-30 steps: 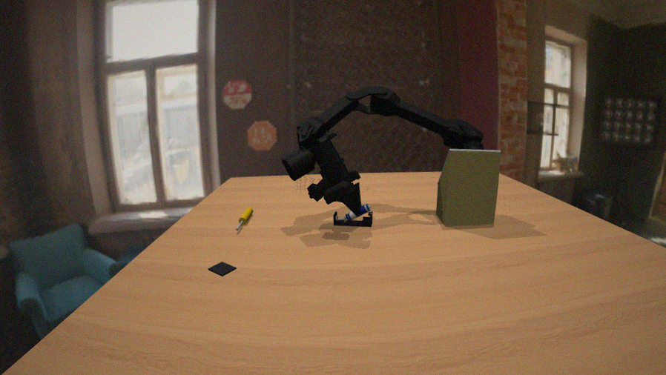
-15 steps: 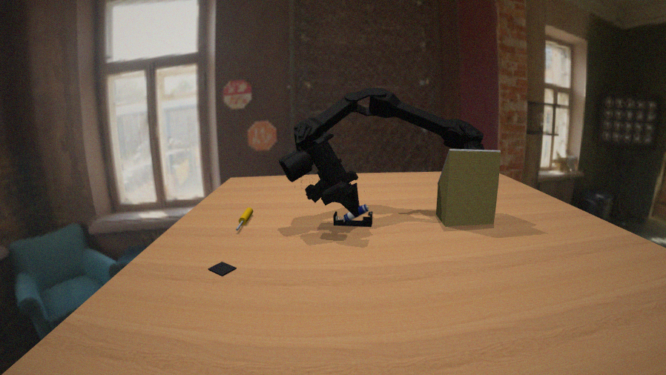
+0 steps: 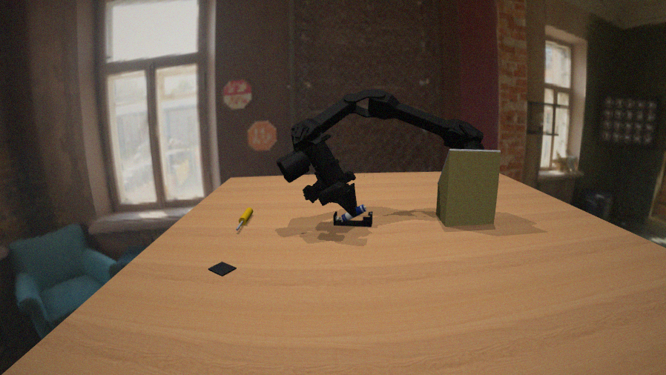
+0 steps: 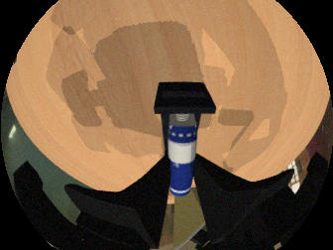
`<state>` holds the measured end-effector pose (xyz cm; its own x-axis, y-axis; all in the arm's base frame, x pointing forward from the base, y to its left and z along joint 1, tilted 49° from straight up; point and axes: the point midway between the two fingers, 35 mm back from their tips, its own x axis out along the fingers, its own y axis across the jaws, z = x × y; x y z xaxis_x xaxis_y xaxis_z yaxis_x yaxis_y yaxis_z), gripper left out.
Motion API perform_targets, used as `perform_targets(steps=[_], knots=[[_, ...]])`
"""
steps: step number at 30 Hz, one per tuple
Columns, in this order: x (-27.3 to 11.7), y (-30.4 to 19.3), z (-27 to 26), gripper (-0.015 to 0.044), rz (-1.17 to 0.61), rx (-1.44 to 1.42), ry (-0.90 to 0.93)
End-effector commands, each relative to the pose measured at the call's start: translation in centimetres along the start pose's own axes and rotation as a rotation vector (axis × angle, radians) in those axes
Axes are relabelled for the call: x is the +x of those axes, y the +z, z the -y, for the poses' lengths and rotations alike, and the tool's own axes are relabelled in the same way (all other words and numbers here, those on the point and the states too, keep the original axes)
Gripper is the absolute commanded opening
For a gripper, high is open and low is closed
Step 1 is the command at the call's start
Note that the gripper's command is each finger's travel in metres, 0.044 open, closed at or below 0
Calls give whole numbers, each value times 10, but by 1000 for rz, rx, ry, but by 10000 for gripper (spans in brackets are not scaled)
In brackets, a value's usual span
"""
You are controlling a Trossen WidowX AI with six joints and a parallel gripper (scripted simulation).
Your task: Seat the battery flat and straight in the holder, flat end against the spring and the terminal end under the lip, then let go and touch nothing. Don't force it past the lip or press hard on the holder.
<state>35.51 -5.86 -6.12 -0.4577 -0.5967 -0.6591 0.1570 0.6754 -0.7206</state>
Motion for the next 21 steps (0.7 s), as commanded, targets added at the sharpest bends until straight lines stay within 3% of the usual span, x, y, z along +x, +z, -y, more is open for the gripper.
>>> perform_targets(steps=[1,21], knots=[[-1,3,-1,62,4,2,2],[-6,11,0,62,-3,3,1]])
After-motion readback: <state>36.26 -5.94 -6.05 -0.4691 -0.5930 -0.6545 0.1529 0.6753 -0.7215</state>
